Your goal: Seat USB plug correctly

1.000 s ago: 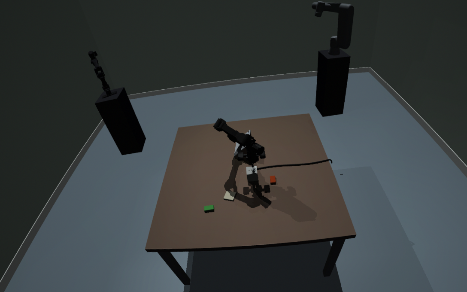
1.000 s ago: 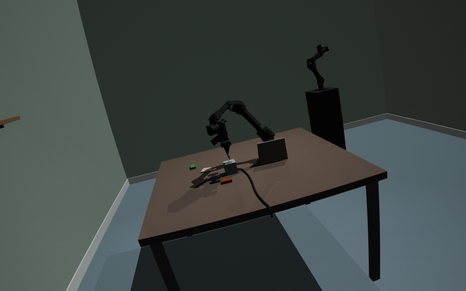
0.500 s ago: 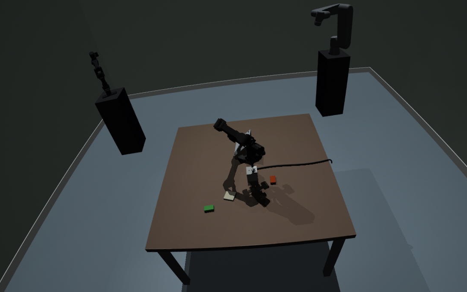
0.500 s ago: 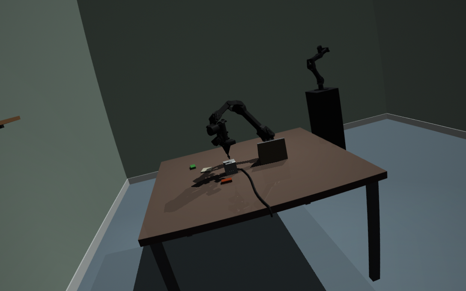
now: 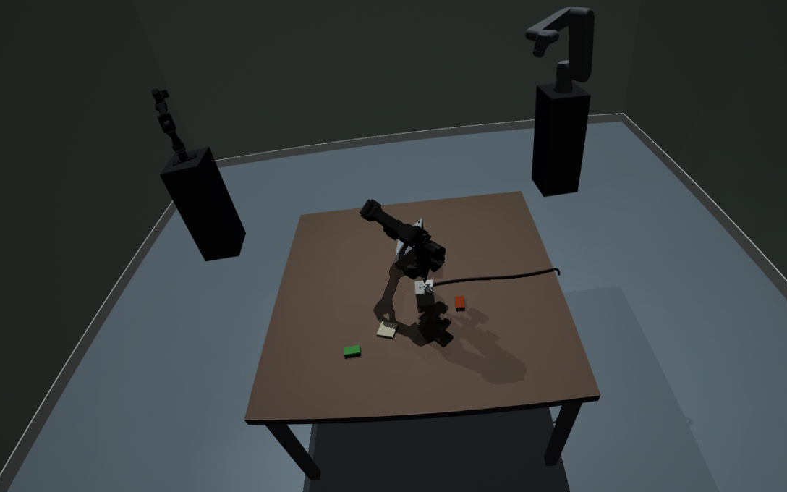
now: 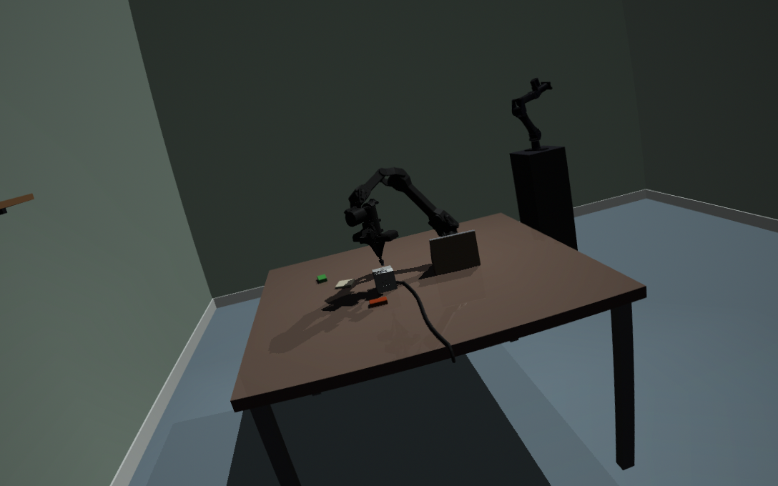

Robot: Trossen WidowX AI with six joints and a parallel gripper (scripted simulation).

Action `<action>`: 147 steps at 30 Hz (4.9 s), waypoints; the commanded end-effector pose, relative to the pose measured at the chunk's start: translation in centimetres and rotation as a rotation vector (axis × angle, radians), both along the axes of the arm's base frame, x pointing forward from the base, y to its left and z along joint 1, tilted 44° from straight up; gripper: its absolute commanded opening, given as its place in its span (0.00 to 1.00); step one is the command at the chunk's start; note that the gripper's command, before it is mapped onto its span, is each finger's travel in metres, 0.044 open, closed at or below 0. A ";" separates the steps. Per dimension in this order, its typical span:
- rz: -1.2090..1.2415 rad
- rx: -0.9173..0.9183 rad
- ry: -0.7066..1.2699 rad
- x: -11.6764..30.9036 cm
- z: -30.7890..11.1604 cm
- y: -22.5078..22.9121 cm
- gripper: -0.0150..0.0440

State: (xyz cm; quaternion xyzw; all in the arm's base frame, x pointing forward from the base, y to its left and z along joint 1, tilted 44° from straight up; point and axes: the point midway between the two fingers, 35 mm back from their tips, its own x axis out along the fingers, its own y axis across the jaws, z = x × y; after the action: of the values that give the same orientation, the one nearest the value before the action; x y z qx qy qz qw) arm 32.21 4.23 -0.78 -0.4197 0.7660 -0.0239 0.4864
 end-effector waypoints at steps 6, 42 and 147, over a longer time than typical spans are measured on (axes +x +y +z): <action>0.181 0.044 0.166 0.0 0.0 0.0 0.25; 0.567 0.137 0.518 0.0 0.0 0.0 0.25; 0.603 0.219 0.491 -0.1 -1.4 -0.4 0.25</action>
State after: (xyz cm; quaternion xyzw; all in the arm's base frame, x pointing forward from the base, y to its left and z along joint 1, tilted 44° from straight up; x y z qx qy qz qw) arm 32.15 3.83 -2.04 -0.5657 0.7011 0.2995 0.3143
